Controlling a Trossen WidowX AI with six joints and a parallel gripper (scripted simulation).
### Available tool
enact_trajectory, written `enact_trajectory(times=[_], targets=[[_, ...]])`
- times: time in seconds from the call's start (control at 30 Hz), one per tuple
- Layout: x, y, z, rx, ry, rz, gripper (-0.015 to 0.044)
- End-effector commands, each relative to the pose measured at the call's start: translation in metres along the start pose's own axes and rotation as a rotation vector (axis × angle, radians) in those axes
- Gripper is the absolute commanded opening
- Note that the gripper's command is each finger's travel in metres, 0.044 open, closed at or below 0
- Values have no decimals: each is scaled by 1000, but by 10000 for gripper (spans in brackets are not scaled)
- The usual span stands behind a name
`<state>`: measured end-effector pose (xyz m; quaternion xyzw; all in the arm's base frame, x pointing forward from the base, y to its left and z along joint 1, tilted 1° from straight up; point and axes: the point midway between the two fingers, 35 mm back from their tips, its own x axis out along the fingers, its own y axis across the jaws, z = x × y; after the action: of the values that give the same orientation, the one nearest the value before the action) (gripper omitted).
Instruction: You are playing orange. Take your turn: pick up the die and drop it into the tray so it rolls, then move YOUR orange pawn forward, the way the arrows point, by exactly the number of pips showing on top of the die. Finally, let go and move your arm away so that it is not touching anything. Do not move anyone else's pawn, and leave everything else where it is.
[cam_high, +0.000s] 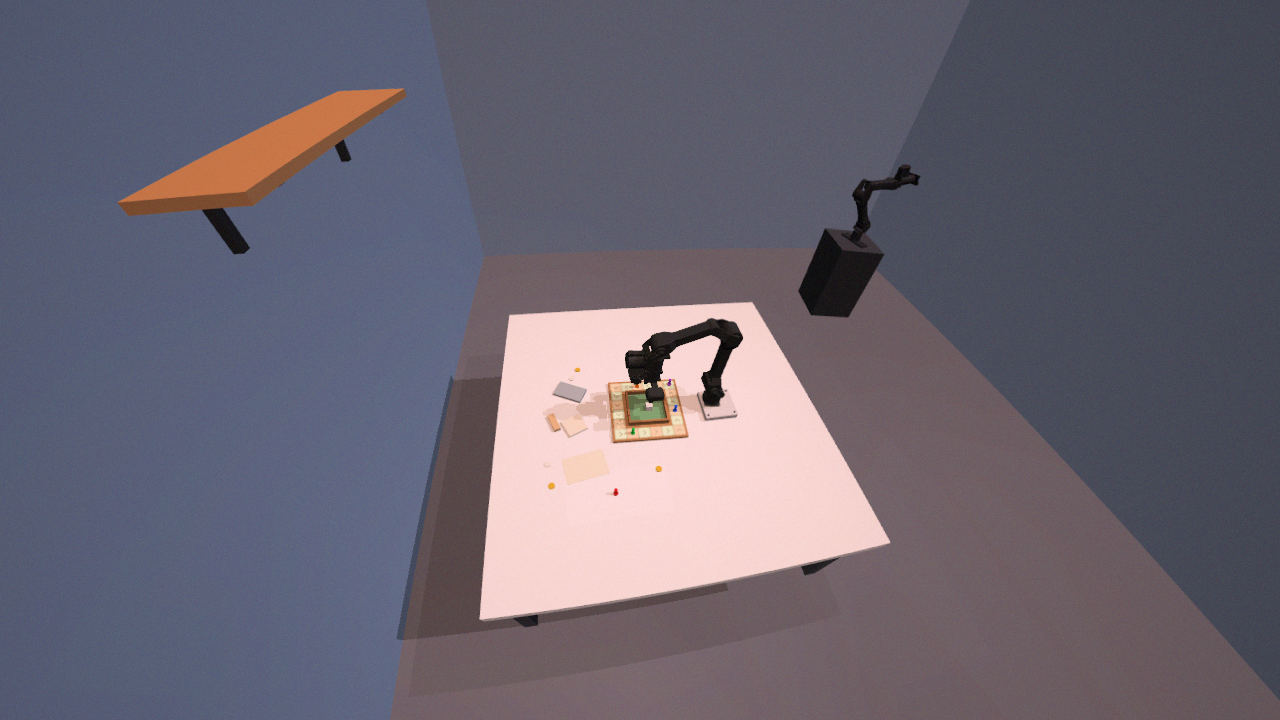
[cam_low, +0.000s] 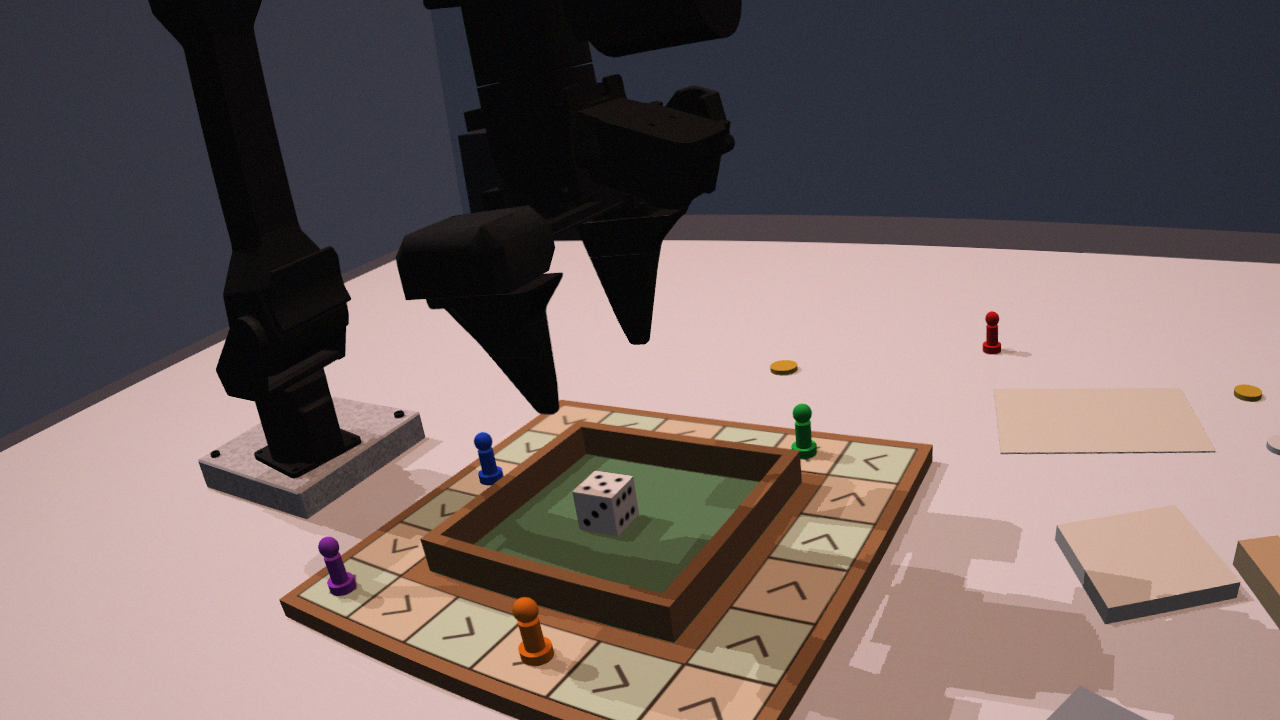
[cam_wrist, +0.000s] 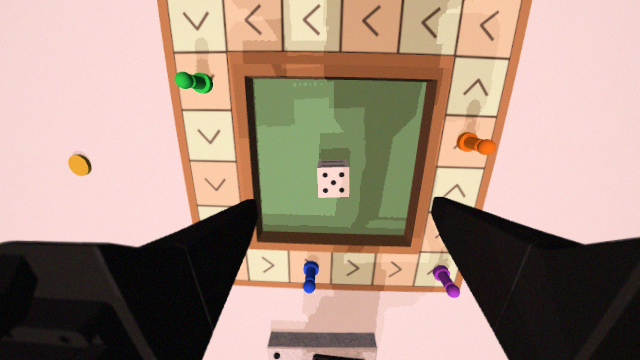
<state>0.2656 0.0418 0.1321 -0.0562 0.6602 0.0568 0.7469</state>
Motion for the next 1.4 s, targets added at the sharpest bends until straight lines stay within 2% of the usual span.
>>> enact_trajectory(times=[0.0, 0.27, 0.43, 0.73, 0.87, 1.37], targets=[[-2, -1, -1, -9, -10, -1, 414], [20, -76, 14, -438, 50, -1, 204], [32, -114, 14, -639, 73, 17, 200], [32, -113, 15, -639, 73, 17, 200], [46, -114, 14, -639, 73, 17, 200], [62, -114, 14, -639, 73, 17, 200]])
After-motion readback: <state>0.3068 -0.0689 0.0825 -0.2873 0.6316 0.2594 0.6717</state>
